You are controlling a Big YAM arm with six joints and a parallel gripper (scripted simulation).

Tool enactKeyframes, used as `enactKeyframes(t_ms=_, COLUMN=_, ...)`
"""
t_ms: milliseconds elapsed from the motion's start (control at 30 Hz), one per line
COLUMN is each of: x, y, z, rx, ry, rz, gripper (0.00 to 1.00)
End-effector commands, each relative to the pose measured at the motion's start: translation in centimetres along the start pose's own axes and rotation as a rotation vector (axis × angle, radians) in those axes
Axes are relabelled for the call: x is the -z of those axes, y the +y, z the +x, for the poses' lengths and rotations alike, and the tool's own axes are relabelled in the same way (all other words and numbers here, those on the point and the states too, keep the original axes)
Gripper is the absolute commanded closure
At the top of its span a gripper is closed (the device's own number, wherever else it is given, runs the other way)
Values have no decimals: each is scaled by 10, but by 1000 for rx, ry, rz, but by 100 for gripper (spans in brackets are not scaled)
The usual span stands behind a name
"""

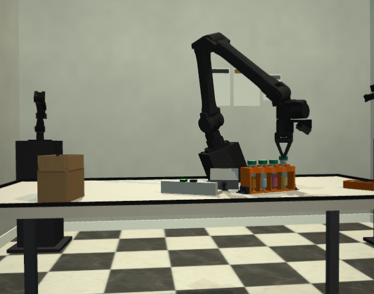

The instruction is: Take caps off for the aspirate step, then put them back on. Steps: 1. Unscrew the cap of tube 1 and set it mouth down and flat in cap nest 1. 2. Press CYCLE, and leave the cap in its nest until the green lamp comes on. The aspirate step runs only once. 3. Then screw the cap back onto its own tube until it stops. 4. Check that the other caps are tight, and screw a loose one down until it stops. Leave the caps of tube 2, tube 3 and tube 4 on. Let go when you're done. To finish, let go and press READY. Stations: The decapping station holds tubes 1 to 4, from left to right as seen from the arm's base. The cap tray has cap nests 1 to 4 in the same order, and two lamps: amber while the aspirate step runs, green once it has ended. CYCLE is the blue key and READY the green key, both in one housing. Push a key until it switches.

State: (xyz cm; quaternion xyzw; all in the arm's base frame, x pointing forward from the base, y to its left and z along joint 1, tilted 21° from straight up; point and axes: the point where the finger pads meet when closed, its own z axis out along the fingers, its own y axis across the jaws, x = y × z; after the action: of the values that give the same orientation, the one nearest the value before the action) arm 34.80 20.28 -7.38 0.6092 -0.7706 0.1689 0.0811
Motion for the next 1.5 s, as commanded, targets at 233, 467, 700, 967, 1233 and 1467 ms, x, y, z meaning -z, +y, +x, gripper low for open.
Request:
enactKeyframes(t_ms=233, x=13, y=-14, z=-18, rx=-9, ry=-45, rz=35, gripper=100)
enactKeyframes(t_ms=467, x=13, y=-14, z=-23, rx=-8, ry=-47, rz=38, gripper=100)
enactKeyframes(t_ms=700, x=10, y=-12, z=-22, rx=-12, ry=-41, rz=32, gripper=100)
enactKeyframes(t_ms=967, x=10, y=-12, z=-22, rx=-10, ry=-42, rz=33, gripper=100)
enactKeyframes(t_ms=1233, x=3, y=-11, z=-15, rx=-10, ry=-32, rz=24, gripper=100)
enactKeyframes(t_ms=1467, x=-9, y=-4, z=-6, rx=1, ry=-10, rz=7, gripper=100)
